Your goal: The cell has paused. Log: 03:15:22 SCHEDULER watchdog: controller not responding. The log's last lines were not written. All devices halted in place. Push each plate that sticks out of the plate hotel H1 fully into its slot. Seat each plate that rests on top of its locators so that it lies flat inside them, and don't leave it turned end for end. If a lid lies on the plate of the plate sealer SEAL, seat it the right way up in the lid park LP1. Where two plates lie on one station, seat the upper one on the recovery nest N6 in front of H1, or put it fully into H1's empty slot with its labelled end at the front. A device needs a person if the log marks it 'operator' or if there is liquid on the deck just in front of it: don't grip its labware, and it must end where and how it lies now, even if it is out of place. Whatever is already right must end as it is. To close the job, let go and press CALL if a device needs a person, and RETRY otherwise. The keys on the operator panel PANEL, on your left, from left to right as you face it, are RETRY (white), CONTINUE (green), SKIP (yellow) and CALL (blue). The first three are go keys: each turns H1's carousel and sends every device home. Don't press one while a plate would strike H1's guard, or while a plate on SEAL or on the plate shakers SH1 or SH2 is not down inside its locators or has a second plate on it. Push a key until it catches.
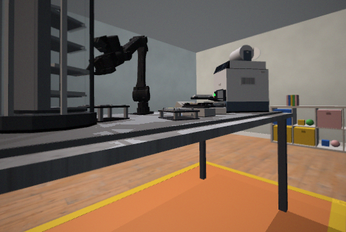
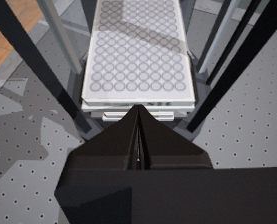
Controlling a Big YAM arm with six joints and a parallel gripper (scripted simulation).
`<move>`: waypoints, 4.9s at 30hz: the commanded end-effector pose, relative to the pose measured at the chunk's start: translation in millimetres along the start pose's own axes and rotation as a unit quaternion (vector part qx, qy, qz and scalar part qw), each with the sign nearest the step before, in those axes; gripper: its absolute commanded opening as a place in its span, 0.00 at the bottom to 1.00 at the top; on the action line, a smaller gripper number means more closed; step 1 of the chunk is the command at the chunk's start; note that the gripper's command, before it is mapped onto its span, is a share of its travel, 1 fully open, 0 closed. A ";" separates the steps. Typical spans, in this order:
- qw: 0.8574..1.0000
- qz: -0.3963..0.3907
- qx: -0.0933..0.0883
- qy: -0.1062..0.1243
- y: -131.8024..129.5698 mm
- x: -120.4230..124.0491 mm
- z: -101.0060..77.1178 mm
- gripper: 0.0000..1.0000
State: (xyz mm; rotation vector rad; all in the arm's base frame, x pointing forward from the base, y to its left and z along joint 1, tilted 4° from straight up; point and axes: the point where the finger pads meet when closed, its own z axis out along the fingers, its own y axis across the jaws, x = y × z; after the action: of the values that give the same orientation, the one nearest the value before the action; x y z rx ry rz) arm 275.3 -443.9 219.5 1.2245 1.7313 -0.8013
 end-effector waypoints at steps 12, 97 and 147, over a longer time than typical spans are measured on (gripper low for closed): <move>1.000 0.001 0.001 -0.013 0.0 -17.8 8.5 0.00; 1.000 0.003 0.002 -0.017 -1.1 -31.9 28.3 0.00; 1.000 0.005 0.002 -0.025 -1.0 -49.5 40.4 0.00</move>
State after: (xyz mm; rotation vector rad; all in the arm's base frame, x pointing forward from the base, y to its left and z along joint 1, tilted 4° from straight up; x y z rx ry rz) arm 285.3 -473.1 222.1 1.2220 1.7329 -0.8005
